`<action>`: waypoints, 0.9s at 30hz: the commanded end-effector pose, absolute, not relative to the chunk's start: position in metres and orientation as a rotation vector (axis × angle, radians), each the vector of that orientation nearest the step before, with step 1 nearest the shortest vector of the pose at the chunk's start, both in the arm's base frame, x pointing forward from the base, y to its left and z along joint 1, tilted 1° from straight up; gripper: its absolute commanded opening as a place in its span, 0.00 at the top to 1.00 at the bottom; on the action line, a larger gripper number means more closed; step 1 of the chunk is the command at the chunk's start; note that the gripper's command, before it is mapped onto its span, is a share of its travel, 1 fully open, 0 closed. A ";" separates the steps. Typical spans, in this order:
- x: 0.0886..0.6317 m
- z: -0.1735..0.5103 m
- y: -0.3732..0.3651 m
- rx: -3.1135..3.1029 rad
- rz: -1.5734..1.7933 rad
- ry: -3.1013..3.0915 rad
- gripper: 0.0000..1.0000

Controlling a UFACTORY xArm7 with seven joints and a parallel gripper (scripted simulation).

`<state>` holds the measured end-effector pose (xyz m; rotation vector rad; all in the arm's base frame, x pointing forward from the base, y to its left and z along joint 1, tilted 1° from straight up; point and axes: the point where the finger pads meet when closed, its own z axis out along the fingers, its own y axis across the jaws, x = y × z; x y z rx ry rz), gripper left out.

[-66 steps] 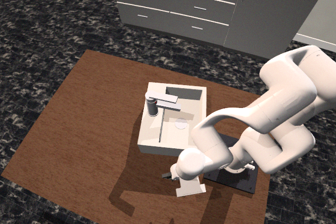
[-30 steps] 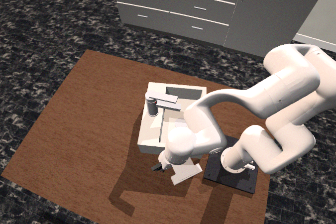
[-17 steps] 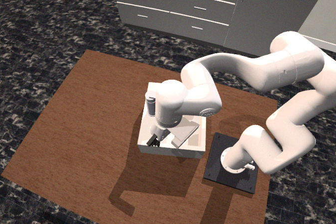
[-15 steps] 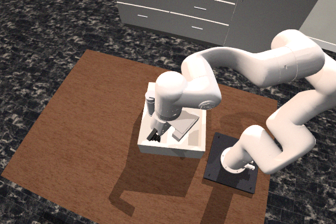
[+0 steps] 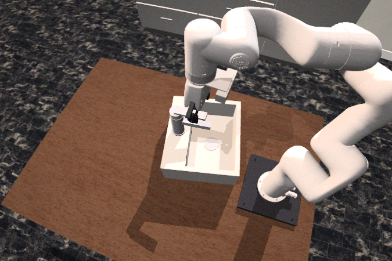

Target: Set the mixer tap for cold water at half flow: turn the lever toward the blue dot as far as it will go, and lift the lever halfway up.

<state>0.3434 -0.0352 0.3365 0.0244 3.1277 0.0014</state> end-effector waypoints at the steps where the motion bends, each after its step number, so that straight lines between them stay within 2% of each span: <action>1: 0.345 0.344 -0.048 -0.050 0.004 3.147 0.00; 13: 0.345 0.346 -0.057 -0.080 0.006 3.151 0.00; 14: 0.345 0.346 -0.057 -0.080 0.006 3.151 1.00; 27: 0.345 0.346 -0.057 -0.080 0.006 3.151 1.00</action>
